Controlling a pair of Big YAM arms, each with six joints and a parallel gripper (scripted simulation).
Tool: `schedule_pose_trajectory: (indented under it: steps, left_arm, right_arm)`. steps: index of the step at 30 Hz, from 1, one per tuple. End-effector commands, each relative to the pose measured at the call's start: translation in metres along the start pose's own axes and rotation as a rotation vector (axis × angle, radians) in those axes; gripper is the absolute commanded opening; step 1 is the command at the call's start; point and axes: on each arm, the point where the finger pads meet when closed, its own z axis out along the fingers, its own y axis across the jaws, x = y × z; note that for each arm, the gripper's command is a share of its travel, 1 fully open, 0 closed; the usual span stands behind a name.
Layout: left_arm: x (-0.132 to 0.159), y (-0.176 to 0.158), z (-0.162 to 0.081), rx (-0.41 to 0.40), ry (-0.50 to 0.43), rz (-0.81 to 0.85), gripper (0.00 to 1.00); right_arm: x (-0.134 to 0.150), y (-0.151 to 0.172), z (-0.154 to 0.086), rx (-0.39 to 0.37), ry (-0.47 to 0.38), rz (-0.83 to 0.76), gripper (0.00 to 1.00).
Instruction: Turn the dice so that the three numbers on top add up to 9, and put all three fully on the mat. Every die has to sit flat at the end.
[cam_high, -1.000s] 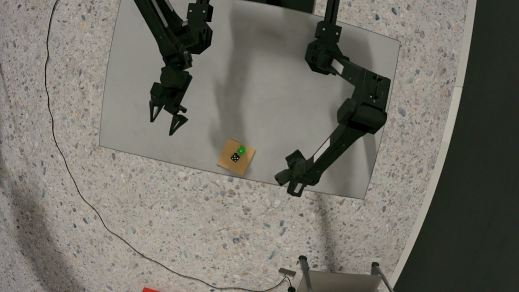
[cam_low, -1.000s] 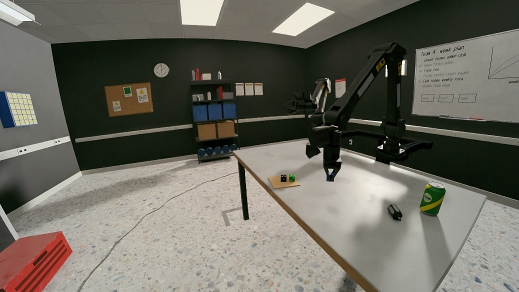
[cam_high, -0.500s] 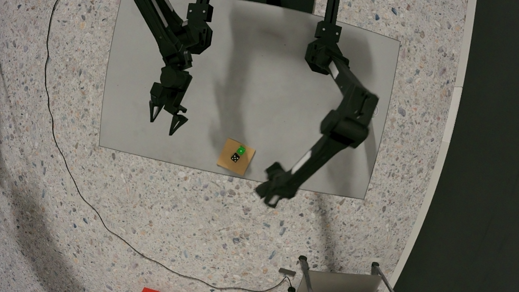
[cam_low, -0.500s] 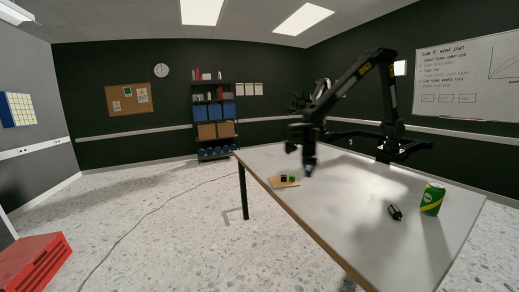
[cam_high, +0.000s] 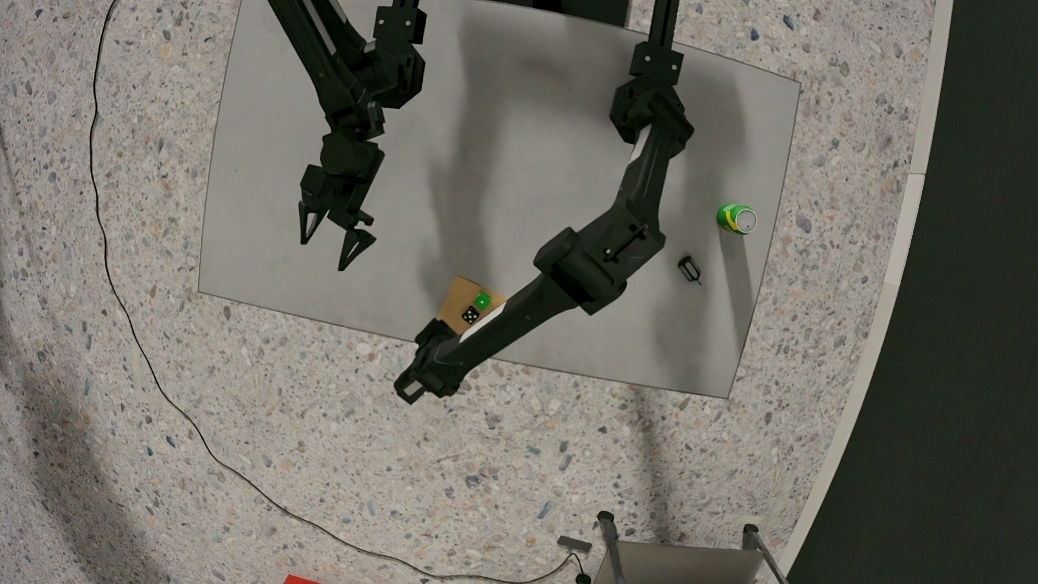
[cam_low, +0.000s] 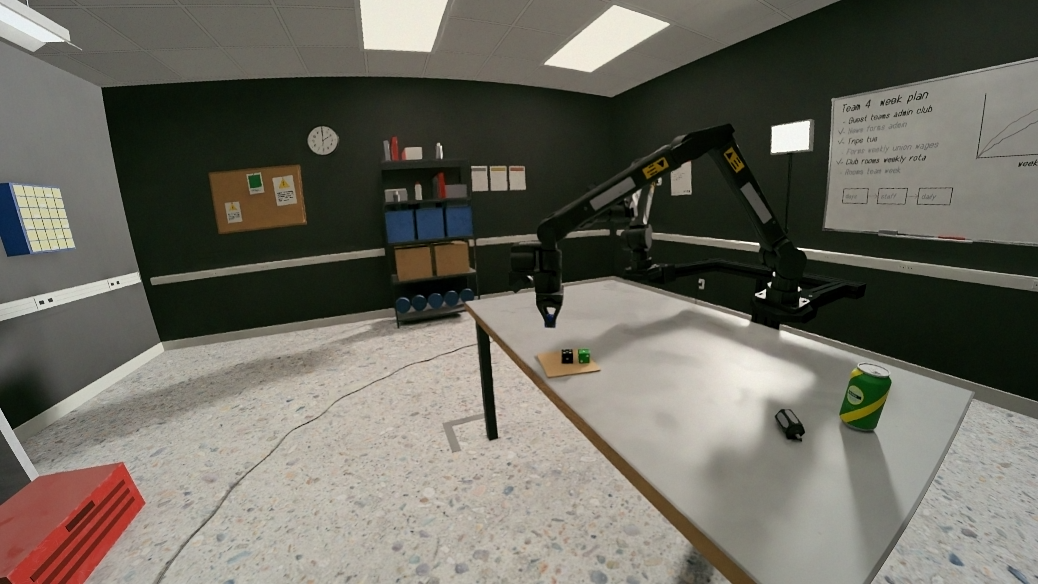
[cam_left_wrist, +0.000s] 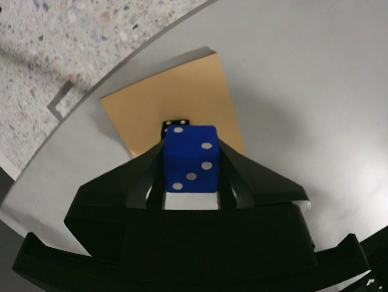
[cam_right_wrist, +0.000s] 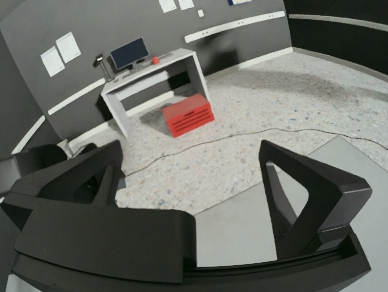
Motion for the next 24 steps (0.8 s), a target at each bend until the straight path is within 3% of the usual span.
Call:
schedule_pose_trajectory:
  steps: [1, 4, 6, 8, 9, 13, 16, 24]
  left_arm:
    - [-0.022, 0.036, -0.044, -0.011, -0.066, -0.118, 0.26]
    - [-0.023, 0.036, -0.045, -0.01, -0.067, -0.118, 0.26]
    - [-0.018, 0.033, -0.027, -0.009, -0.037, -0.114, 0.26]
    - [-0.018, 0.033, -0.027, -0.009, -0.037, -0.114, 0.26]
    - [0.002, 0.012, -0.009, -0.006, 0.009, -0.081, 0.26]
    - [-0.006, 0.016, -0.011, -0.005, -0.012, -0.089, 0.26]
    - [0.003, 0.018, 0.01, -0.005, 0.014, -0.087, 0.26]
    - [0.002, 0.028, 0.035, -0.006, 0.011, -0.086, 0.26]
  right_arm:
    - [-0.003, 0.001, 0.001, -0.001, -0.005, 0.005, 1.0]
    - [-0.003, 0.001, 0.001, -0.001, -0.005, 0.005, 1.0]
    - [-0.003, 0.001, 0.001, -0.001, -0.005, 0.005, 1.0]
    - [-0.003, 0.001, 0.001, -0.001, -0.005, 0.005, 1.0]
    - [-0.003, 0.001, 0.001, -0.001, -0.005, 0.005, 1.0]
    - [-0.003, 0.001, 0.001, -0.001, -0.005, 0.005, 1.0]
    - [-0.003, 0.001, 0.001, -0.001, -0.005, 0.005, 1.0]
    - [-0.003, 0.001, 0.001, -0.001, -0.005, 0.005, 1.0]
